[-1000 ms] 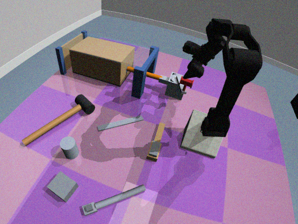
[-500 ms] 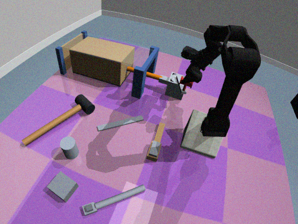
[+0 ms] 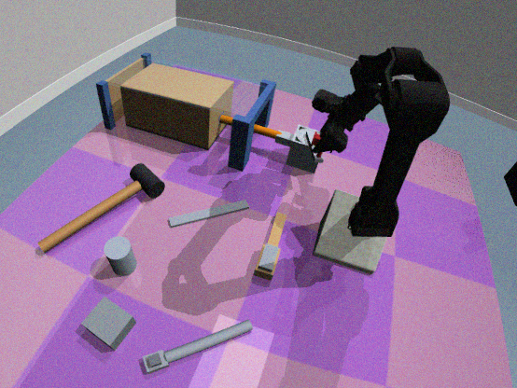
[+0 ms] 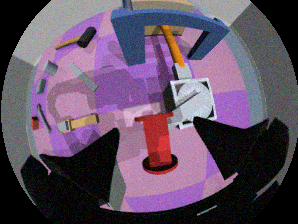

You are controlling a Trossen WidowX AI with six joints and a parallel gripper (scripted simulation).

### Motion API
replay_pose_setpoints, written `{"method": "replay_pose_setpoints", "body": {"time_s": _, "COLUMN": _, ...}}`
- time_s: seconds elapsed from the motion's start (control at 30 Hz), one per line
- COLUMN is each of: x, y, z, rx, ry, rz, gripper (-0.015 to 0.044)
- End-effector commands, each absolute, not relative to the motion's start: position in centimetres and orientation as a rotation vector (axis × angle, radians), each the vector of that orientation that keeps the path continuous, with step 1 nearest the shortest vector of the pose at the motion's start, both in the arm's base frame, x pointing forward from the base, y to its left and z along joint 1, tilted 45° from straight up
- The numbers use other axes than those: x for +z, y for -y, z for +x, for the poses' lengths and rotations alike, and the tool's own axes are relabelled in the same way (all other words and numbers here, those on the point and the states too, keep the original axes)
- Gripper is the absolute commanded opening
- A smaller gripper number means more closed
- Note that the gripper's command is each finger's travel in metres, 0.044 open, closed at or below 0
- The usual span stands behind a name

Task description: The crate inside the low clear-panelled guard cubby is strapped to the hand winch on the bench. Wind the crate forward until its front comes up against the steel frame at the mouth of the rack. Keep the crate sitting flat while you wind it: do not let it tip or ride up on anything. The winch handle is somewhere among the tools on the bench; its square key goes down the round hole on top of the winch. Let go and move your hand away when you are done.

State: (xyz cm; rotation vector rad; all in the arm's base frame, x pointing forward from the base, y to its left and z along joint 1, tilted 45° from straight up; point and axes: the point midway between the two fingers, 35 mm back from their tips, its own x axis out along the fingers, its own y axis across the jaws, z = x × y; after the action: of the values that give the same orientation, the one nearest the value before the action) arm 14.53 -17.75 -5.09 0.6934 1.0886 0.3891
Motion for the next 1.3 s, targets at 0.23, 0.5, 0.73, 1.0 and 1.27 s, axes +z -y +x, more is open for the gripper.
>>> {"method": "replay_pose_setpoints", "body": {"time_s": 0.23, "x": -5.67, "y": 16.99, "z": 14.48, "rx": 0.394, "ry": -1.086, "rz": 0.694, "gripper": 0.0414}}
{"method": "replay_pose_setpoints", "body": {"time_s": 0.5, "x": -5.67, "y": 16.99, "z": 14.48, "rx": 0.394, "ry": -1.086, "rz": 0.694, "gripper": 0.0204}}
{"method": "replay_pose_setpoints", "body": {"time_s": 0.73, "x": -5.67, "y": 16.99, "z": 14.48, "rx": 0.394, "ry": -1.086, "rz": 0.694, "gripper": 0.002}}
{"method": "replay_pose_setpoints", "body": {"time_s": 1.0, "x": -5.67, "y": 16.99, "z": 14.48, "rx": 0.394, "ry": -1.086, "rz": 0.694, "gripper": 0.0}}
{"method": "replay_pose_setpoints", "body": {"time_s": 1.27, "x": -5.81, "y": 16.68, "z": 14.47, "rx": 0.396, "ry": -1.08, "rz": 0.698, "gripper": 0.0}}
